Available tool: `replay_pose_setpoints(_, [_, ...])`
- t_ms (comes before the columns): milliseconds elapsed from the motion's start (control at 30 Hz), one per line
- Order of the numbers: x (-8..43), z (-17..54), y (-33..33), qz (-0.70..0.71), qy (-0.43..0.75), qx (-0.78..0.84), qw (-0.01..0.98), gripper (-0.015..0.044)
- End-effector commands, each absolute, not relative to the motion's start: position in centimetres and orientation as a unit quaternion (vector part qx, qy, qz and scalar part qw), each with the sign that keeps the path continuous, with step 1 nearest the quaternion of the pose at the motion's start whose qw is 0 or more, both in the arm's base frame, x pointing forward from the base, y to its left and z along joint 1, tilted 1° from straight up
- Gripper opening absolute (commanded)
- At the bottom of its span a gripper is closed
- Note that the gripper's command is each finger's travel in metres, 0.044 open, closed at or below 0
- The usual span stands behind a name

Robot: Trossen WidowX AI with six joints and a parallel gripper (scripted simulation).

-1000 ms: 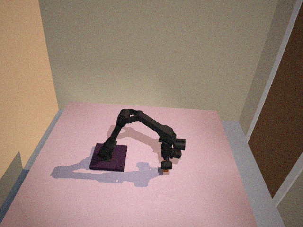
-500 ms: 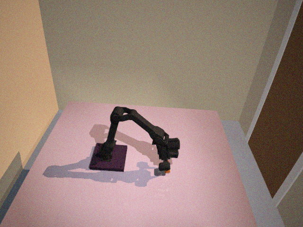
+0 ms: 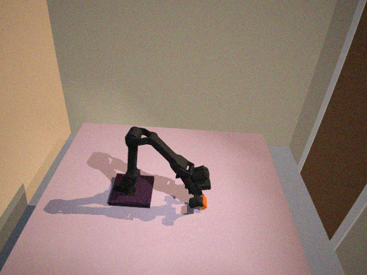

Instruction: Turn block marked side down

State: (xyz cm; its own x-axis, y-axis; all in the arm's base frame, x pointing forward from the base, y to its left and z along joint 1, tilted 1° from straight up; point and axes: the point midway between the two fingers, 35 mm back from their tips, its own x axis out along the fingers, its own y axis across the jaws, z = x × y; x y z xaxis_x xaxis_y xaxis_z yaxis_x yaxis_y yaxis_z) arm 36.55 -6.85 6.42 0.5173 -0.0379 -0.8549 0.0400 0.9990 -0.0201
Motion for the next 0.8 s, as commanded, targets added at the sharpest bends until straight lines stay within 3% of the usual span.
replay_pose_setpoints(0, [36.3,6.6,-6.8,-0.020,0.468,-0.002,0.883,0.0000])
replay_pose_setpoints(767, [38.1,3.2,-7.2,-0.022,0.342,0.000,0.939,0.0000])
